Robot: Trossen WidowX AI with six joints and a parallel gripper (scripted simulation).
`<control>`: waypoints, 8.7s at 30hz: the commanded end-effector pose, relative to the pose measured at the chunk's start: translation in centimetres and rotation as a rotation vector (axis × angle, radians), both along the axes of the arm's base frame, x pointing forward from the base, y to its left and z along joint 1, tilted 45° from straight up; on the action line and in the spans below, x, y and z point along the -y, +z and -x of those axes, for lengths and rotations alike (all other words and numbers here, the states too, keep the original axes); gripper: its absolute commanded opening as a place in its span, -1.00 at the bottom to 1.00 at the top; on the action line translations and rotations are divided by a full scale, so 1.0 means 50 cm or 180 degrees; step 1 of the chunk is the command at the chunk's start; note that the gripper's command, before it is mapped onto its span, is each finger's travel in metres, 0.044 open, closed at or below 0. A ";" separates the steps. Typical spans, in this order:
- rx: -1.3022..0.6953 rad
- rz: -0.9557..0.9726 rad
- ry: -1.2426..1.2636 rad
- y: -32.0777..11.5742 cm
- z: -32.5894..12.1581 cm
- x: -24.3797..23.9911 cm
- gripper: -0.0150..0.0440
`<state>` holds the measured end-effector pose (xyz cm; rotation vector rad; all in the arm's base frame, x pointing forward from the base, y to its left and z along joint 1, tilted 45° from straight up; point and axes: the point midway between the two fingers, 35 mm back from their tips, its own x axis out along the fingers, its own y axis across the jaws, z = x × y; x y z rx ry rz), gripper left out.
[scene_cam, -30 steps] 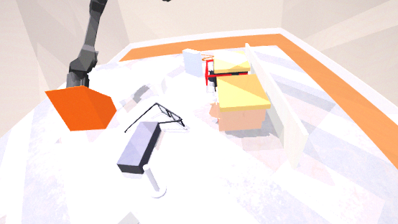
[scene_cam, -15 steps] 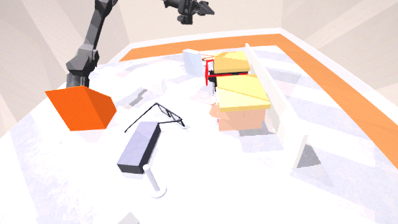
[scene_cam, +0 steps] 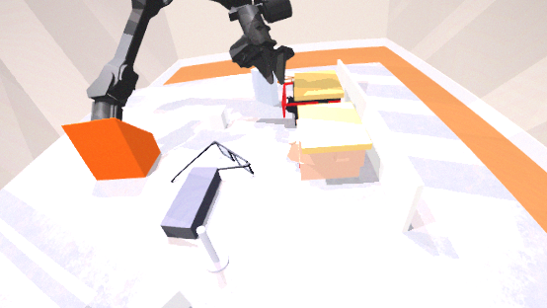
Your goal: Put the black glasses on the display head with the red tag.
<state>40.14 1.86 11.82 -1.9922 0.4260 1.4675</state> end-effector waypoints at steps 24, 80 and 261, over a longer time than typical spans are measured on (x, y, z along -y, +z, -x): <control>-0.0994 -0.2228 -0.0120 -0.241 0.272 0.034 -0.08; -0.0994 -0.2238 -0.0118 -0.323 0.257 -0.054 -0.08; -0.2304 -0.2632 -0.3211 -0.559 0.056 0.347 -0.49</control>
